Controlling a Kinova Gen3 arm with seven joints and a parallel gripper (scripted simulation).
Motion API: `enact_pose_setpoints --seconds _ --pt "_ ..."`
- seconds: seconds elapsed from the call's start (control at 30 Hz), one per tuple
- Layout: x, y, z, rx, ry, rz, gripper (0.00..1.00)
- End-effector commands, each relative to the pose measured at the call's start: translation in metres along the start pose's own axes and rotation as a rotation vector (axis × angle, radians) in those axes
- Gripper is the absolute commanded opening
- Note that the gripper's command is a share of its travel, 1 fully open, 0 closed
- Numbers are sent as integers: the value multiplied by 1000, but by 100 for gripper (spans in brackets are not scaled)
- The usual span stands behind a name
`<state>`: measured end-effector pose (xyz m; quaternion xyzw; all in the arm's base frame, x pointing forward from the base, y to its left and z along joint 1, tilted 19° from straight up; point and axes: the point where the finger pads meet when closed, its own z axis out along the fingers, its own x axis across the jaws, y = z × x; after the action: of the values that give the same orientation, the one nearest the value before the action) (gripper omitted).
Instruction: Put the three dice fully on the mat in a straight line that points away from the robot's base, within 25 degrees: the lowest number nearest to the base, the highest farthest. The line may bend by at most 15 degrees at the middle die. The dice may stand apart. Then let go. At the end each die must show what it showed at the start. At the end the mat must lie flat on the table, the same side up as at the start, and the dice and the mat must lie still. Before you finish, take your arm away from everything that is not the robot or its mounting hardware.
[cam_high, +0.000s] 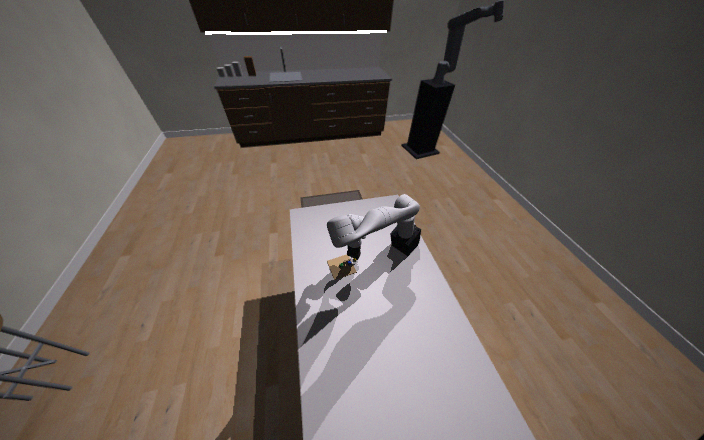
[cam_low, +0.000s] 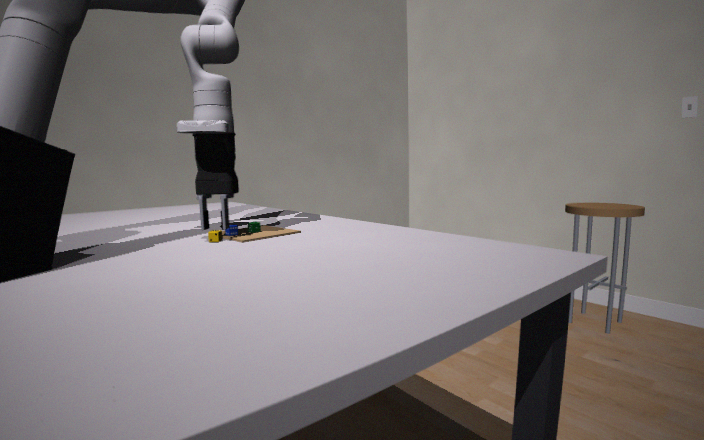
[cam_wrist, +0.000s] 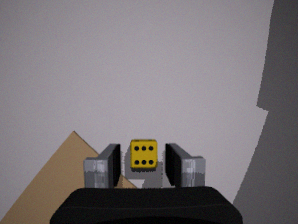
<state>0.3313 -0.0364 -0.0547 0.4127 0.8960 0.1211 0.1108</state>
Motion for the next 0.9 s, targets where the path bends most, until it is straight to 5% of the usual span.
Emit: enact_pose_setpoints --seconds 0.0,0.87 --pt "1 -2 4 4 2 0 70" --pt "1 -2 22 4 2 0 70"
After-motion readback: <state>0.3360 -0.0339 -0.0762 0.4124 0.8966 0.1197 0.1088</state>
